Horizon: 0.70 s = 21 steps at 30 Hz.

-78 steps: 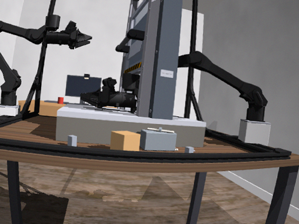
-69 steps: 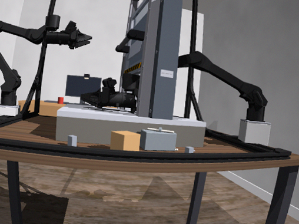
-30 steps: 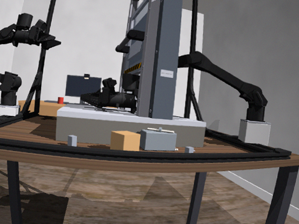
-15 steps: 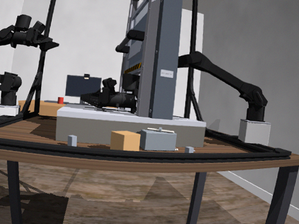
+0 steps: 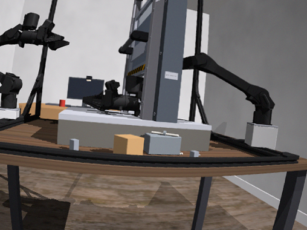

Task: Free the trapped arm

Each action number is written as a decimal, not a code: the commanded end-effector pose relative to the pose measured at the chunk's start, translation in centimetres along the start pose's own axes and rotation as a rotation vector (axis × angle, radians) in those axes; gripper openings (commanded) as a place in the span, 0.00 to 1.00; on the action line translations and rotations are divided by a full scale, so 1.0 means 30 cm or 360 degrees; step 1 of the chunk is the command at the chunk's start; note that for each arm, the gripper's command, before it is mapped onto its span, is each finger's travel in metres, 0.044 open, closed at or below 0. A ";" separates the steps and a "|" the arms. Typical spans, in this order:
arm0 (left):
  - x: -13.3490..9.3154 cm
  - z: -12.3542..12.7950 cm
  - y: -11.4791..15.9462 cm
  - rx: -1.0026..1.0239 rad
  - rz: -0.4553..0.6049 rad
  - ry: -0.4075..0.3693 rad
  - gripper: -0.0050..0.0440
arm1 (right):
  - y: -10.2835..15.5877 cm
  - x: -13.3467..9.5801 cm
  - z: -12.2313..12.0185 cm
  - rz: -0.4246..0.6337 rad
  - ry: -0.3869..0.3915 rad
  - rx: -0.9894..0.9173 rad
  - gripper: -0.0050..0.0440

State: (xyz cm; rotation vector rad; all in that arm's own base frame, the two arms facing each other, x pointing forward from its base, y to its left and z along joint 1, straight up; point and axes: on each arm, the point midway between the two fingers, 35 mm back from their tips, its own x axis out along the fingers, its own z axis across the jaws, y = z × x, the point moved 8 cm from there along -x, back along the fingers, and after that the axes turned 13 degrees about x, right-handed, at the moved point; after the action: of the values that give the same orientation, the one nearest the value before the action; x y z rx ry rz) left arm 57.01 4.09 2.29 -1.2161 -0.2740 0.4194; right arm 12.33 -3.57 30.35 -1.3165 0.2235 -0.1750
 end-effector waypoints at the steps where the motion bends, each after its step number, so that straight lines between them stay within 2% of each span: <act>1: 0.000 0.000 -0.003 0.0016 -0.0001 0.0001 0.92 | 0.012 0.107 -0.025 0.0033 -0.0042 0.0009 0.92; 5: 0.000 0.000 -0.003 0.0016 -0.0001 0.0001 0.92 | 0.022 0.201 -0.064 0.0045 -0.0085 0.0017 0.92; 8: 0.000 0.000 -0.003 0.0016 -0.0001 0.0001 0.92 | 0.017 0.222 -0.074 0.0017 -0.0102 0.0011 0.92; 13: 0.000 0.000 -0.003 0.0016 -0.0001 0.0001 0.92 | 0.053 0.331 -0.160 0.0031 -0.0163 0.0020 0.92; 21: 0.000 0.000 -0.003 0.0016 -0.0001 0.0001 0.92 | 0.113 0.422 -0.292 -0.0001 -0.0251 0.0002 0.92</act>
State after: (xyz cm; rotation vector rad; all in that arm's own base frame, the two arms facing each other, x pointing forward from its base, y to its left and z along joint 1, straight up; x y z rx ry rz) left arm 57.01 4.09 2.29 -1.2162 -0.2742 0.4192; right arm 21.94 -12.65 25.98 -1.3205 0.1045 -0.0914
